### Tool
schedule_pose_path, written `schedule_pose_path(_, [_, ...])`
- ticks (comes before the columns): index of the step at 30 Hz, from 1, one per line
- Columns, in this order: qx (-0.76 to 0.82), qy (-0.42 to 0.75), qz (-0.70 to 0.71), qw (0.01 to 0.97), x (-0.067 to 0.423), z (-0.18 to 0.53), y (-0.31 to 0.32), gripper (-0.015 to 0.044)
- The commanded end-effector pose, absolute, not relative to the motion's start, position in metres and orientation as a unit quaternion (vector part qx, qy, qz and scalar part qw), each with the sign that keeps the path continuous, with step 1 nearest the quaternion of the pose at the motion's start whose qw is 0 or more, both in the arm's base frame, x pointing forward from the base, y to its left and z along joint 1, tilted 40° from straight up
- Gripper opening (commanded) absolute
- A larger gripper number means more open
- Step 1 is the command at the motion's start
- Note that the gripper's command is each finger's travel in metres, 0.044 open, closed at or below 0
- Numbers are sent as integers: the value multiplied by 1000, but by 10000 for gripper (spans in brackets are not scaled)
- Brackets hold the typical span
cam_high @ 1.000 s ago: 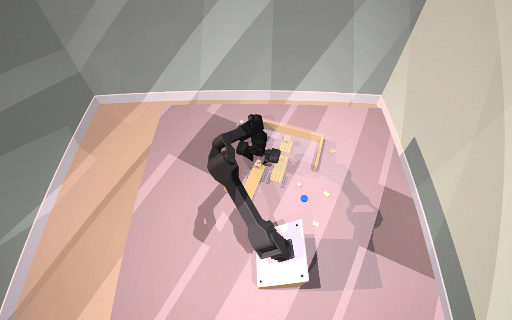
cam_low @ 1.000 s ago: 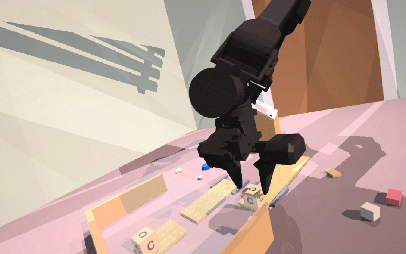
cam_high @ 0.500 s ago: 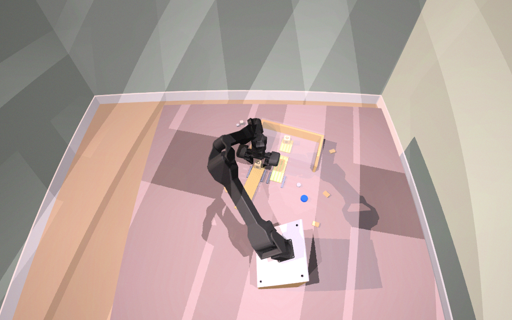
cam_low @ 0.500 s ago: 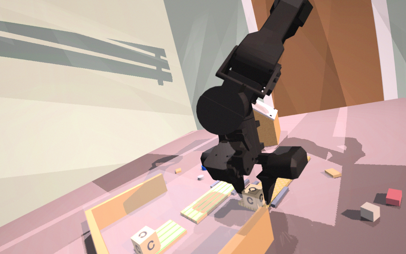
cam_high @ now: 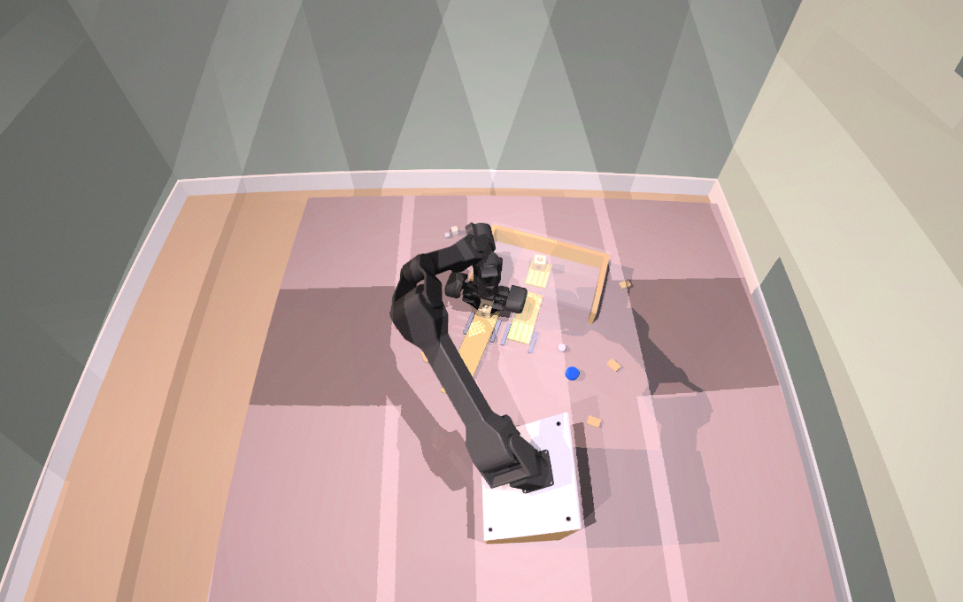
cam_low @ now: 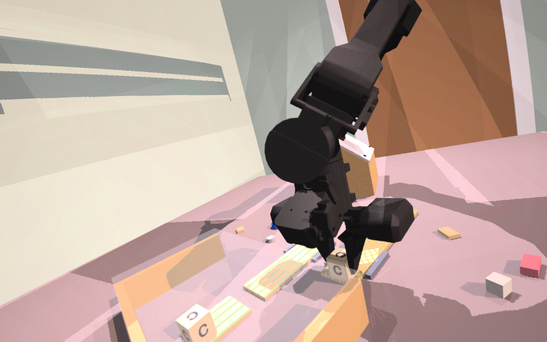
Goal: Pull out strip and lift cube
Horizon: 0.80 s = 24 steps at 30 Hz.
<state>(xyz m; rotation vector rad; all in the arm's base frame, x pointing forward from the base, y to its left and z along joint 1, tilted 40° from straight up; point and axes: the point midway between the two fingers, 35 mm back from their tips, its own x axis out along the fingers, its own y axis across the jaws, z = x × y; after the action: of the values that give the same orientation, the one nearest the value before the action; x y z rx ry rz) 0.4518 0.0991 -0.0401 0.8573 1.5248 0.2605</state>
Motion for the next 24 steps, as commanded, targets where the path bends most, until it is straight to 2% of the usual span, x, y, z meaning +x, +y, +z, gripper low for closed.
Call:
schedule_pose_path(1, [375,667,114,634,452,-40,99,46])
schedule_pose_path(3, [375,667,114,634,450,-39,98,0])
schedule_pose_path(24, [377,670,111,630,388,-17,69,0])
